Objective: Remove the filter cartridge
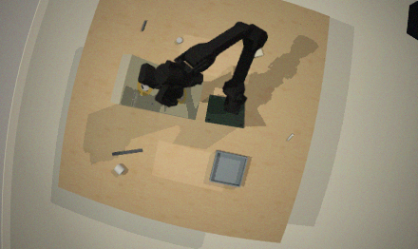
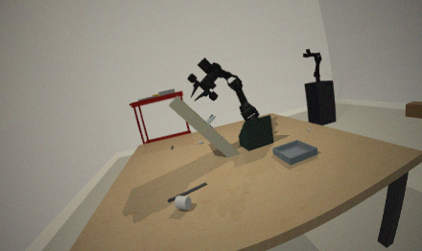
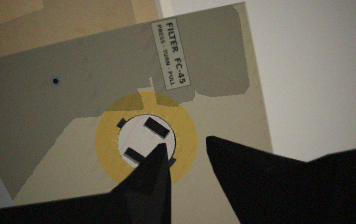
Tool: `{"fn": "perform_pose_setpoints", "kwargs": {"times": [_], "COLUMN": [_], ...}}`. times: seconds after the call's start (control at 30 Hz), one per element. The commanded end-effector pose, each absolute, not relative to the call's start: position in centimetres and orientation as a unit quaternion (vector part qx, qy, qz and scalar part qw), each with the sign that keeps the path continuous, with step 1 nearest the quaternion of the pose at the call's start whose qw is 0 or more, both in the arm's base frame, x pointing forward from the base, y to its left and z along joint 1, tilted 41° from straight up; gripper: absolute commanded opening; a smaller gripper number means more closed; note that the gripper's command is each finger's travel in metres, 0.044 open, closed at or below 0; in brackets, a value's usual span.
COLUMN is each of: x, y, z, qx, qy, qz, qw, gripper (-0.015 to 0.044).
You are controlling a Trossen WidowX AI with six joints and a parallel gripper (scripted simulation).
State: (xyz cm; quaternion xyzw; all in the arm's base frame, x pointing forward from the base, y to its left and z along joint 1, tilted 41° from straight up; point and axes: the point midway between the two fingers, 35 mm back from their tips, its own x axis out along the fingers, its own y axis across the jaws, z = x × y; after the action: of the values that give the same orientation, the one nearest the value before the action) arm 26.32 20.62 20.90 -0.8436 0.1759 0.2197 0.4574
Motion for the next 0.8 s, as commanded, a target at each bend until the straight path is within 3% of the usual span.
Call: {"fn": "perform_pose_setpoints", "kwargs": {"times": [0.0, 0.77], "x": [23.19, 23.65], "y": [19.71, 19.65], "z": [19.45, 19.17], "qx": [-0.970, -0.970], "qy": [0.131, 0.132], "qz": [0.198, 0.199], "qw": [0.053, 0.053], "gripper": [0.0111, 0.0111]}}
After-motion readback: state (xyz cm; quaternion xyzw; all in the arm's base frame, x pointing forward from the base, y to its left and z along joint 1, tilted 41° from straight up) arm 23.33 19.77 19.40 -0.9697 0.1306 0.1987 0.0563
